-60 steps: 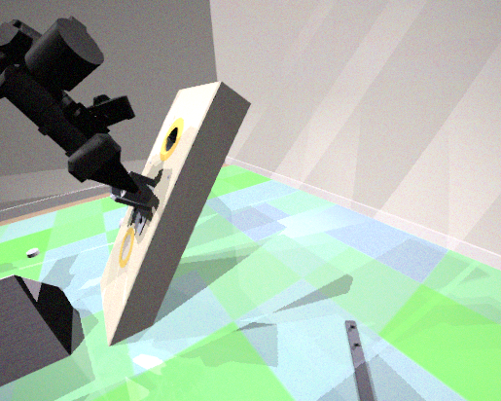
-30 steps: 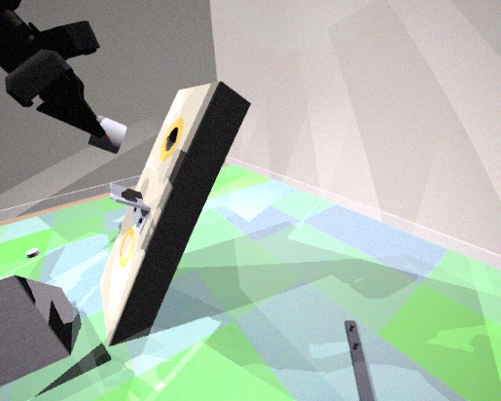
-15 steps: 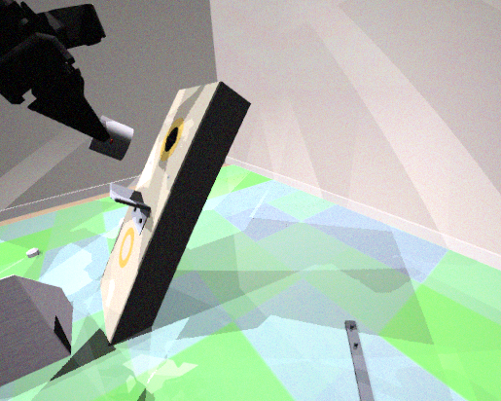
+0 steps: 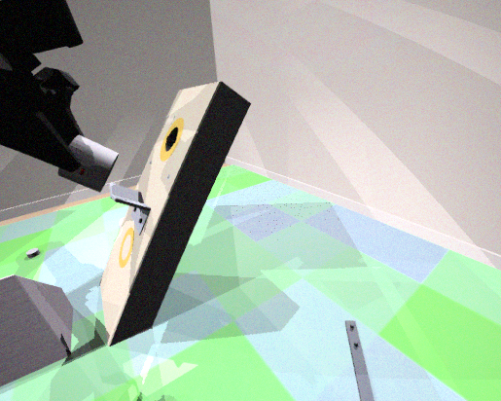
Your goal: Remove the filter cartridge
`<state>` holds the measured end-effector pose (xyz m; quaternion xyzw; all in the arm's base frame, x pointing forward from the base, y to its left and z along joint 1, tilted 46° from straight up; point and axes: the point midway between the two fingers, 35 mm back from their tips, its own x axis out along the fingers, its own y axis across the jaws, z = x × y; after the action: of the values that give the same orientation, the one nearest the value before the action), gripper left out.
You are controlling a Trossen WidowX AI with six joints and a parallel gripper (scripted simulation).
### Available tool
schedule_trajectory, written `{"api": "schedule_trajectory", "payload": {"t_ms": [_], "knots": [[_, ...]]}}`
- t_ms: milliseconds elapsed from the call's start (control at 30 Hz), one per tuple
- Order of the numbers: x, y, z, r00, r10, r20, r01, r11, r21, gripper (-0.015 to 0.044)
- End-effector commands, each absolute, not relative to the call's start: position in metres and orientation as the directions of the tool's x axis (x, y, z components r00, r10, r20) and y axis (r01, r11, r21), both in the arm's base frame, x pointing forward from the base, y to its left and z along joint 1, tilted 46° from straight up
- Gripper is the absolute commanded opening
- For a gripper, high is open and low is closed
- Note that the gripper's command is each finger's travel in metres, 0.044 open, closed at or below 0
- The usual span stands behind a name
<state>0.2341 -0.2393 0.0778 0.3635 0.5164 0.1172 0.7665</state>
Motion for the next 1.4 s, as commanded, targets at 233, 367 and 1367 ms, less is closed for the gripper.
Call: {"api": "schedule_trajectory", "payload": {"t_ms": [233, 367, 1367], "knots": [[0.179, -0.279, 0.018, 0.337, 0.412, -0.846, 0.615, 0.585, 0.529, 0.0000], [0.157, -0.292, -0.002, 0.289, 0.357, -0.889, 0.745, 0.499, 0.442, 0.0000], [0.008, -0.278, -0.115, 0.011, 0.224, -0.975, 0.997, 0.070, 0.028, 0.0000]]}}
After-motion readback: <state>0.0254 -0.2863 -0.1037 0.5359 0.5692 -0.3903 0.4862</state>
